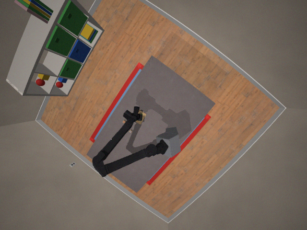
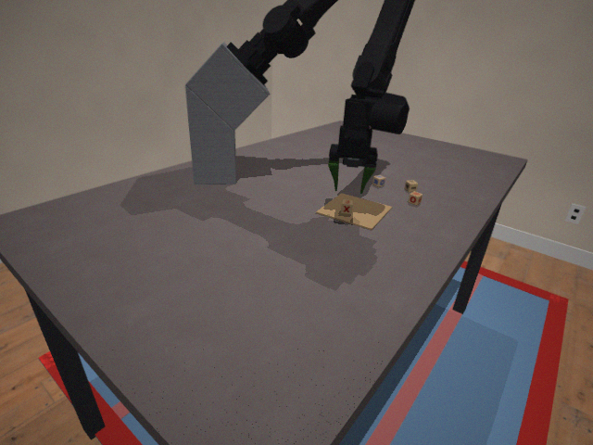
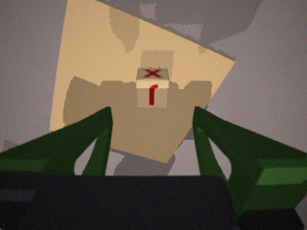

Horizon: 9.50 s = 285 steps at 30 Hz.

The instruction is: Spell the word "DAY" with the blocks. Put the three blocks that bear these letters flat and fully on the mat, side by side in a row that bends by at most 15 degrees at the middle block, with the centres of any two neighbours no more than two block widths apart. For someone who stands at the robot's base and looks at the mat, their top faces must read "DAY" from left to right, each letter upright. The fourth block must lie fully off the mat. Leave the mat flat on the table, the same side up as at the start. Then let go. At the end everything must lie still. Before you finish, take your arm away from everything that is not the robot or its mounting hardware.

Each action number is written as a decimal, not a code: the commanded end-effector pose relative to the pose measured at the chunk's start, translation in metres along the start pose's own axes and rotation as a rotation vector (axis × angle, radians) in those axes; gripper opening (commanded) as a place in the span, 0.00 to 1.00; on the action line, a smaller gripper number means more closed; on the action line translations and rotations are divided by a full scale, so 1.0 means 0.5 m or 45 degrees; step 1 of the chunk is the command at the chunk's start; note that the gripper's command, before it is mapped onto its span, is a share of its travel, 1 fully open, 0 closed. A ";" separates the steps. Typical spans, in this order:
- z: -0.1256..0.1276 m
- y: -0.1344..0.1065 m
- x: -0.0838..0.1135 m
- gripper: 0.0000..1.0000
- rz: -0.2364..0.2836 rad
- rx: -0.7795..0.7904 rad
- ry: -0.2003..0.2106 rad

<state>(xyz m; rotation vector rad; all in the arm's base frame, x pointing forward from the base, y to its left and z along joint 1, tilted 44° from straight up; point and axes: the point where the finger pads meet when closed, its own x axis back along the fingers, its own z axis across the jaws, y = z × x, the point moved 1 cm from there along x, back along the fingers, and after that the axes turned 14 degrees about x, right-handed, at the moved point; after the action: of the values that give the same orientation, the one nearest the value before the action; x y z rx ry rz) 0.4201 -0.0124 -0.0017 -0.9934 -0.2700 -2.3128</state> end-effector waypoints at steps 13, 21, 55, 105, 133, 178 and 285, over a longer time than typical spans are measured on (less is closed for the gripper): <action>0.007 0.001 -0.039 0.58 0.000 -0.011 0.005; 0.005 0.001 -0.043 0.58 -0.001 -0.016 0.003; 0.007 0.000 -0.051 0.58 0.000 -0.011 0.005; 0.000 -0.002 -0.107 0.39 0.002 -0.021 -0.001; 0.000 -0.002 -0.107 0.20 0.002 -0.021 -0.001; 0.004 0.004 0.100 0.20 -0.003 0.003 0.003; -0.114 0.165 -0.096 0.20 -0.009 -0.660 0.003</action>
<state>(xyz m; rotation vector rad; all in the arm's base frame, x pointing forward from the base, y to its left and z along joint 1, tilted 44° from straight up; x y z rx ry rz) 0.4573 -0.0748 -0.0833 -1.2251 0.3338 -2.4296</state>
